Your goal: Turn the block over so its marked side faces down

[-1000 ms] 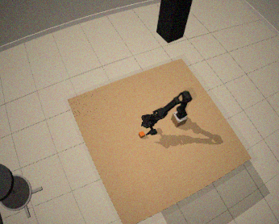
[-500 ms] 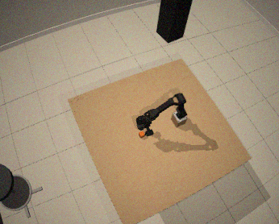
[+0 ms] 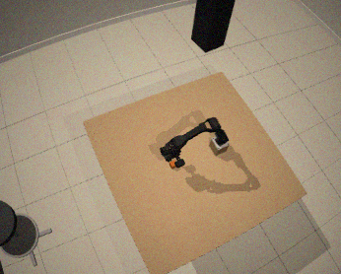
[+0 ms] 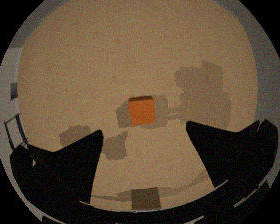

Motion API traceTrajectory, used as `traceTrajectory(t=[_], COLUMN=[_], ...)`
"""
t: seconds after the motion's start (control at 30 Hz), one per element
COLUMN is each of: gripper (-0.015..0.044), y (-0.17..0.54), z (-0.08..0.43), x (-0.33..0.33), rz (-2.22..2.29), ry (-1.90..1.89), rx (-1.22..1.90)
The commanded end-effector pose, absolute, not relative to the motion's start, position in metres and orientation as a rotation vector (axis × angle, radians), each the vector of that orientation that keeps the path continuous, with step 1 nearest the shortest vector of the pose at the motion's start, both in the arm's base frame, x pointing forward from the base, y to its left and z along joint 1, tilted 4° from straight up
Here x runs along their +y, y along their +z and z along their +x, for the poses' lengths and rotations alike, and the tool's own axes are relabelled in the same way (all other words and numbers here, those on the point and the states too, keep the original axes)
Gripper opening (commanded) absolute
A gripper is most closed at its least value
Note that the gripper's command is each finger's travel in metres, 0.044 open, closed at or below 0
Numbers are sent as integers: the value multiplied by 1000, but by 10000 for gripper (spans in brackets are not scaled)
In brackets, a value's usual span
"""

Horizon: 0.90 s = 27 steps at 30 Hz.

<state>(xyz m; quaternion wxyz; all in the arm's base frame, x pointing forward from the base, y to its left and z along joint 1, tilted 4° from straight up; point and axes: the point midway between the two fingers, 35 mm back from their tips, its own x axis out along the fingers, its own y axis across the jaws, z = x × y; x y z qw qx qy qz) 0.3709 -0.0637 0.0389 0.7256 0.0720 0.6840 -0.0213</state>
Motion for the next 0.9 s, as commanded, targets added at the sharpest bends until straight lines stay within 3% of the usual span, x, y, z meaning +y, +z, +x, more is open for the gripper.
traceTrajectory(t=[0.0, 0.87], gripper=[440, 440], y=[10, -27], z=[370, 372], x=[-60, -59], rz=[155, 155], ry=[-44, -44], rx=[1529, 1529])
